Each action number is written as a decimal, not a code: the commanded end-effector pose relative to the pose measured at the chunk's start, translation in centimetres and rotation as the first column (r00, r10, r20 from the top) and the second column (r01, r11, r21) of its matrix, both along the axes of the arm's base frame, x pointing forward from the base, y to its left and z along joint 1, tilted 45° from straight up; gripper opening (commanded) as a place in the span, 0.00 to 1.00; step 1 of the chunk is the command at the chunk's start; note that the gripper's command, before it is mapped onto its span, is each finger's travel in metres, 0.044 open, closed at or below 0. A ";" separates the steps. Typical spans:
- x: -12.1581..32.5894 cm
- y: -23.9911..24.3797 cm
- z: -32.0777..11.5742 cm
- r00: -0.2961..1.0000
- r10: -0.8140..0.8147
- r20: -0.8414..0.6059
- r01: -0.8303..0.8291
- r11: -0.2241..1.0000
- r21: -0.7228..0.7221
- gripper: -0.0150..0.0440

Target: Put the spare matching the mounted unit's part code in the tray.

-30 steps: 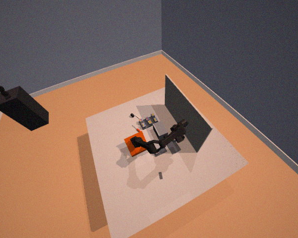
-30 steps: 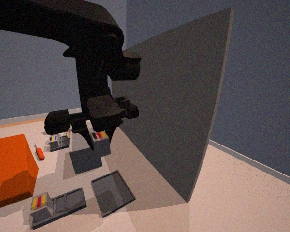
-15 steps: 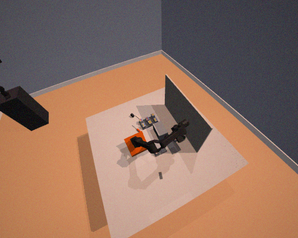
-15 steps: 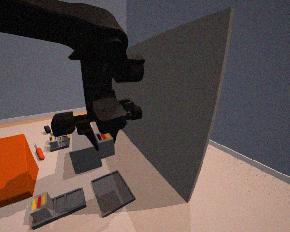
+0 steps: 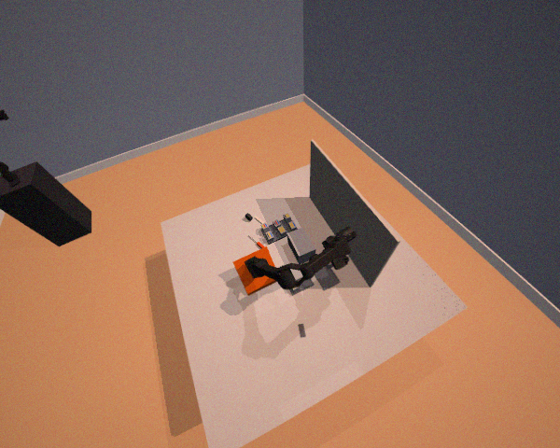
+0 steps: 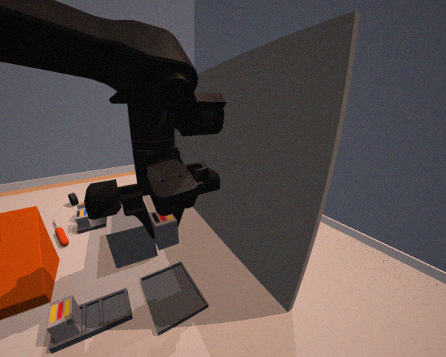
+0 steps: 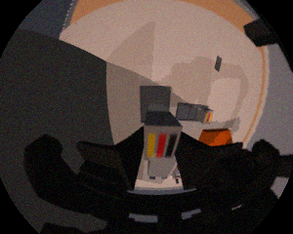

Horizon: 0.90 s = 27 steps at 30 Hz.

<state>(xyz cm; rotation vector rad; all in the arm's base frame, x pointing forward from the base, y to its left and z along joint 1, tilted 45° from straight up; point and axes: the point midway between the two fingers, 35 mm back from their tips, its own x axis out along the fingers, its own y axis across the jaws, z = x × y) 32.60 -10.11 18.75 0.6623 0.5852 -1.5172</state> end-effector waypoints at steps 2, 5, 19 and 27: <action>0.1 -0.3 -0.5 1.000 0.006 -0.006 -0.006 1.000 -0.001 0.25; 0.1 -0.5 -0.7 1.000 0.006 -0.006 -0.006 1.000 -0.001 0.25; 0.3 -1.4 -1.6 1.000 0.006 -0.006 -0.006 1.000 0.001 0.25; 0.3 -1.9 -2.1 1.000 0.006 -0.006 -0.006 1.000 0.002 0.25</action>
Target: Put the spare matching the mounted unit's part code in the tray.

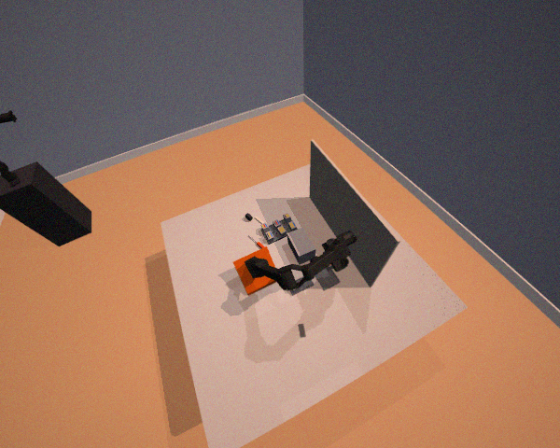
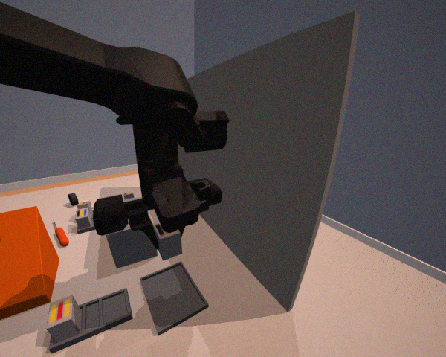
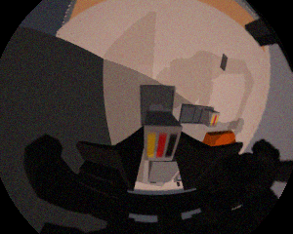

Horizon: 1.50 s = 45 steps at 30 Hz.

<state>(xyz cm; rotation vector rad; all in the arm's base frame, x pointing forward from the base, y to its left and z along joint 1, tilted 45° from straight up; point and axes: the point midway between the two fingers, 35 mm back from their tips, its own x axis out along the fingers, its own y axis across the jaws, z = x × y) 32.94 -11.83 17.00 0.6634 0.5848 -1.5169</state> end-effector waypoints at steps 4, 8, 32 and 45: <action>0.0 -0.4 -0.6 1.000 0.006 -0.006 -0.006 1.000 0.002 0.25; 0.1 -0.7 -0.9 1.000 0.006 -0.006 -0.006 1.000 0.002 0.25; 0.1 -2.2 -2.4 1.000 0.007 -0.006 -0.007 1.000 0.002 0.25; 0.0 -3.1 -3.2 1.000 0.007 -0.005 -0.007 1.000 0.001 0.25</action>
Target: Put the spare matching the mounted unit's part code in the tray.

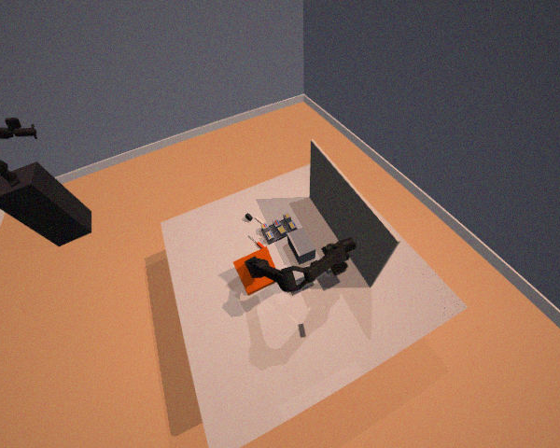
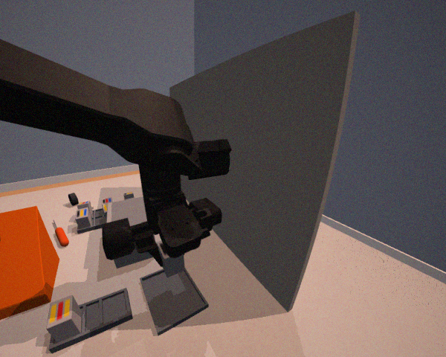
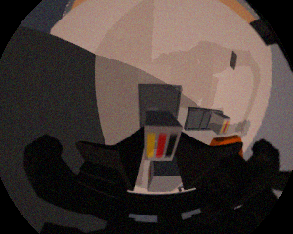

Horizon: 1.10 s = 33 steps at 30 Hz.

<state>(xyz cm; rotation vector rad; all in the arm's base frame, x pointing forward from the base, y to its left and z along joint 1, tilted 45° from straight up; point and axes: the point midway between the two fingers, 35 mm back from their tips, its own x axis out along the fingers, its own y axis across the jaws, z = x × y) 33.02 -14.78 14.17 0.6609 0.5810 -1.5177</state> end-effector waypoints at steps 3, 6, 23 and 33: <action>-0.1 -0.3 -0.6 1.000 0.007 -0.006 -0.007 1.000 0.005 0.25; -0.1 -0.5 -0.8 1.000 0.007 -0.006 -0.007 1.000 0.004 0.25; -0.2 -1.6 -1.8 1.000 0.007 -0.006 -0.007 1.000 0.002 0.25; -0.4 -2.3 -2.4 1.000 0.007 -0.006 -0.007 1.000 0.000 0.25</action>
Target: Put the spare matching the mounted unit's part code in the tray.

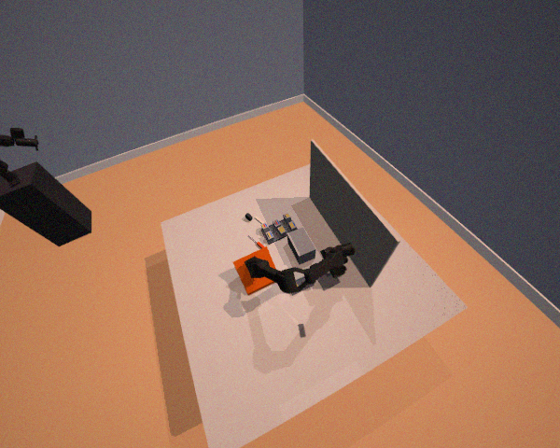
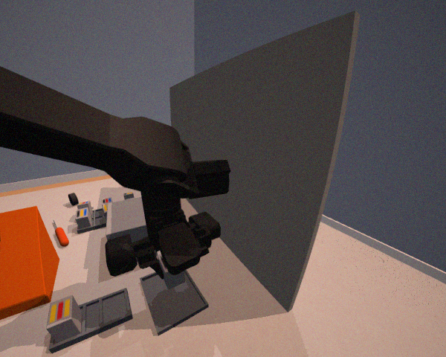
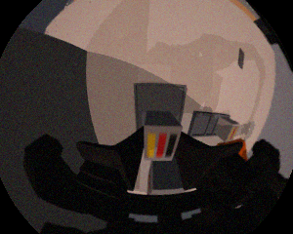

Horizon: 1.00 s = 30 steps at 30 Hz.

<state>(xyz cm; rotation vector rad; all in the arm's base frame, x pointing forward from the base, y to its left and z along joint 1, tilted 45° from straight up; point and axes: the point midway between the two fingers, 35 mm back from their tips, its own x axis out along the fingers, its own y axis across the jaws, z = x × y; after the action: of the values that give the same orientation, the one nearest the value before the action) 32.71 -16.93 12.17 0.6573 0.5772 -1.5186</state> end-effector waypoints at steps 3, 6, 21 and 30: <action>-0.1 -0.3 -0.6 1.000 0.007 -0.006 -0.007 1.000 0.004 0.25; -0.2 -0.5 -0.7 1.000 0.007 -0.006 -0.007 1.000 0.003 0.25; -0.5 -1.5 -1.6 1.000 0.007 -0.006 -0.007 1.000 -0.001 0.25; -0.7 -2.1 -2.1 1.000 0.007 -0.007 -0.007 1.000 -0.004 0.25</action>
<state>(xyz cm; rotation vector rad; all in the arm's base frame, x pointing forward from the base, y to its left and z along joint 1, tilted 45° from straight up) 32.15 -18.87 10.45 0.6507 0.5719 -1.5207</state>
